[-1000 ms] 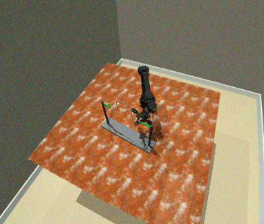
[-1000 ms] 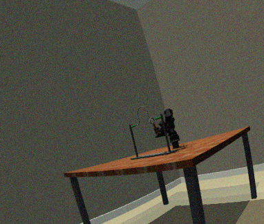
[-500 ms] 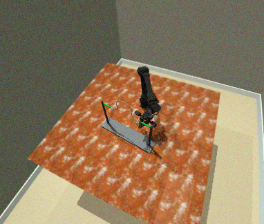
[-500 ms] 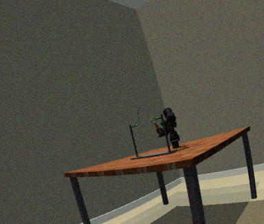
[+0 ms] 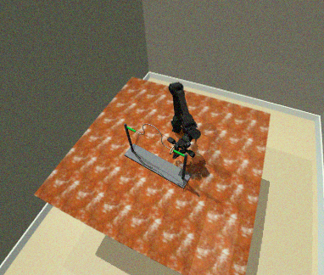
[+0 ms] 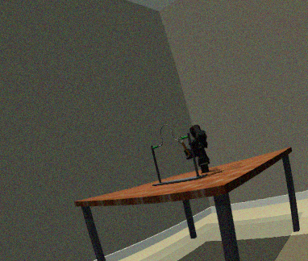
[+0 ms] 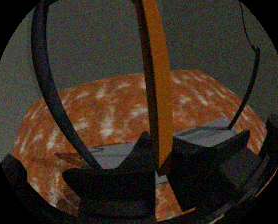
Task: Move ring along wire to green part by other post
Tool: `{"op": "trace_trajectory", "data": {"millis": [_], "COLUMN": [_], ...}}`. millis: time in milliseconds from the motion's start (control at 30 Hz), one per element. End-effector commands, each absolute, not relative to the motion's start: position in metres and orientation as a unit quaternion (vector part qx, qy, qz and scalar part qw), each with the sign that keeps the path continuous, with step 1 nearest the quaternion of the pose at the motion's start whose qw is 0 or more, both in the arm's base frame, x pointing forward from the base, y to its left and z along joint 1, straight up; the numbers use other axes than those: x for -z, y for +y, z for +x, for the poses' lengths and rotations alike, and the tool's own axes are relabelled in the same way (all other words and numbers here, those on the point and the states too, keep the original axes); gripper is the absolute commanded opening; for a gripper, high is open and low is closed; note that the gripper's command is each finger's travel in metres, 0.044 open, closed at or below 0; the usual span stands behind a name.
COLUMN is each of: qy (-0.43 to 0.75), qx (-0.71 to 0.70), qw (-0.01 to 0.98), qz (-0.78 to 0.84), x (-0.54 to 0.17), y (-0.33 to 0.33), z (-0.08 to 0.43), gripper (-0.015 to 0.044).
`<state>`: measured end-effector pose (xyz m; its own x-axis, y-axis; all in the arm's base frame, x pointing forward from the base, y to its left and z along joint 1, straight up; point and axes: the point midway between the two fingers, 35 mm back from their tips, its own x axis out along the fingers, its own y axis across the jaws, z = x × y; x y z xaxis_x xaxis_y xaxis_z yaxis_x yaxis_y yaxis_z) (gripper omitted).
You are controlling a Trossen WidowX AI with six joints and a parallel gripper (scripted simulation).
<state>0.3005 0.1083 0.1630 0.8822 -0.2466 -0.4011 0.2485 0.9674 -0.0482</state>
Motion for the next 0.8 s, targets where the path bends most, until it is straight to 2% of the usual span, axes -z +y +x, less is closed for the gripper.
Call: {"op": "trace_trajectory", "data": {"millis": [0,767], "qy": [0.202,0.200], "qx": [0.129,0.128], "qw": [0.971,0.971], "qz": [0.009,0.010], "x": [-0.167,-0.168], "y": [0.113,0.136], "z": [0.303,0.306], "gripper": [-0.0150,-0.0150]}}
